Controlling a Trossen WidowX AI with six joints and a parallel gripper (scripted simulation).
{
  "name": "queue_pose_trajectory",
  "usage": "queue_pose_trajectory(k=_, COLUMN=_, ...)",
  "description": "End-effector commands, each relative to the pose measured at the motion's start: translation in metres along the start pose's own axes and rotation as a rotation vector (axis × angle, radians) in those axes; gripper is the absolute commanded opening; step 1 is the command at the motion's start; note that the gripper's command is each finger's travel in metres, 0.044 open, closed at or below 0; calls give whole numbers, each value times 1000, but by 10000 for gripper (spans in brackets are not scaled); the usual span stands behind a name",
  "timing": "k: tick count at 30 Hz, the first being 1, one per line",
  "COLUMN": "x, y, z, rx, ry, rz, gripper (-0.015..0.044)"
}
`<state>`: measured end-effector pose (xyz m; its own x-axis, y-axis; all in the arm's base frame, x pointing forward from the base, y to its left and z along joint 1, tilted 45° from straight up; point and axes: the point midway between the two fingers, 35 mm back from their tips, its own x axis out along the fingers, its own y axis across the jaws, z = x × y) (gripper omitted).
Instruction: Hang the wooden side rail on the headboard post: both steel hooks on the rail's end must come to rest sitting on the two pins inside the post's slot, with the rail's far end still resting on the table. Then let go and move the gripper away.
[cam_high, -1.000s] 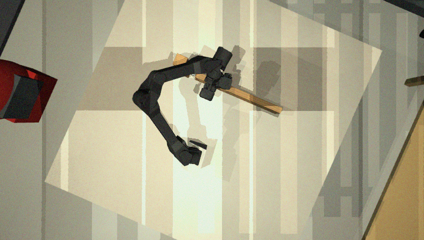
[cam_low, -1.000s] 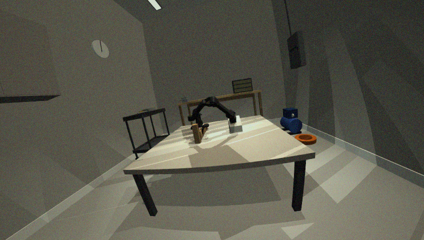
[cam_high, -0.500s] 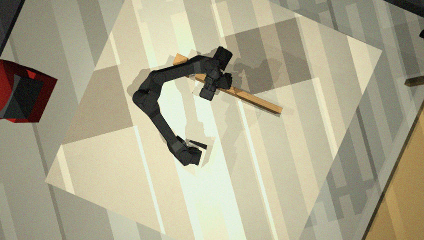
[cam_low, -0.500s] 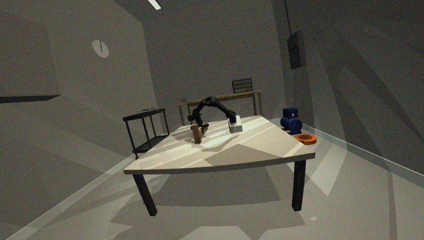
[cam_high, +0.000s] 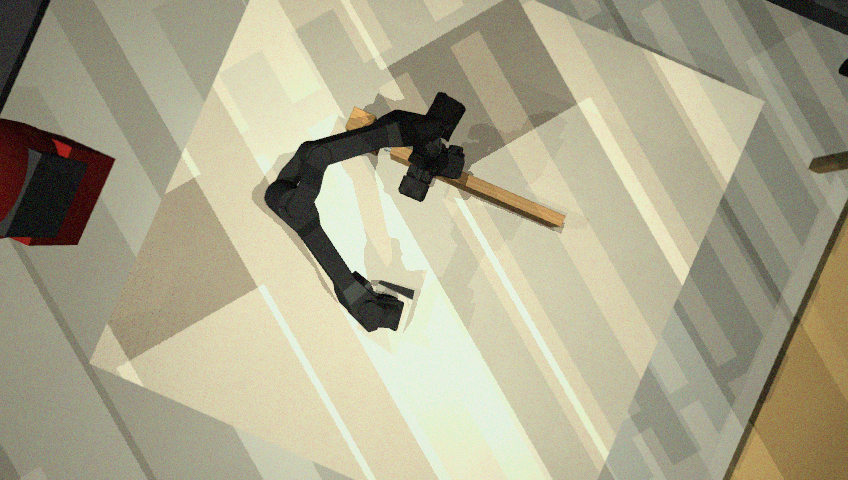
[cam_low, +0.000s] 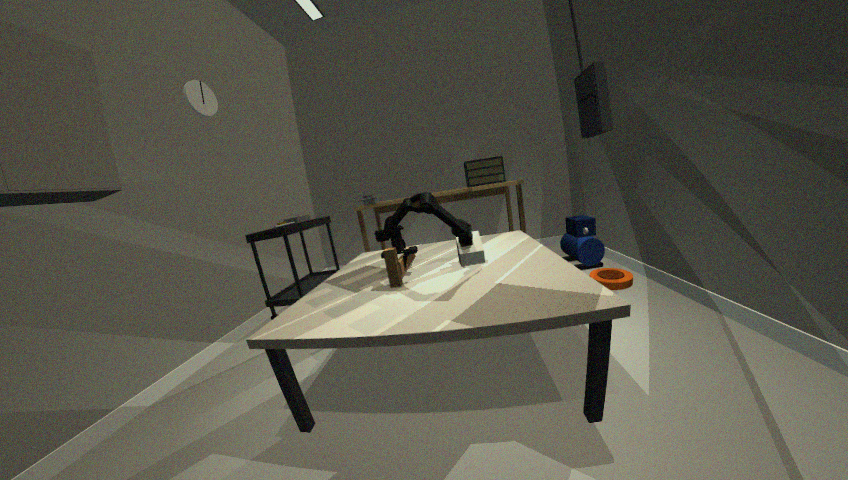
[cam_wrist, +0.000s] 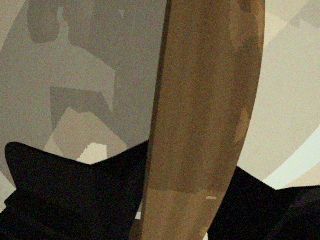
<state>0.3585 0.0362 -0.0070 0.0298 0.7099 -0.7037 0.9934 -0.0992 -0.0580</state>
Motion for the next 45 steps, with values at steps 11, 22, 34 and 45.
queue_pose_trajectory(k=11, x=-8, y=3, z=1, rx=-11, ry=-6, rz=17, gripper=0)
queue_pose_trajectory(k=22, x=-10, y=3, z=1, rx=-11, ry=-6, rz=17, gripper=0)
queue_pose_trajectory(k=34, x=-12, y=3, z=1, rx=-11, ry=-6, rz=17, gripper=0)
queue_pose_trajectory(k=45, x=-14, y=3, z=1, rx=-11, ry=-6, rz=17, gripper=0)
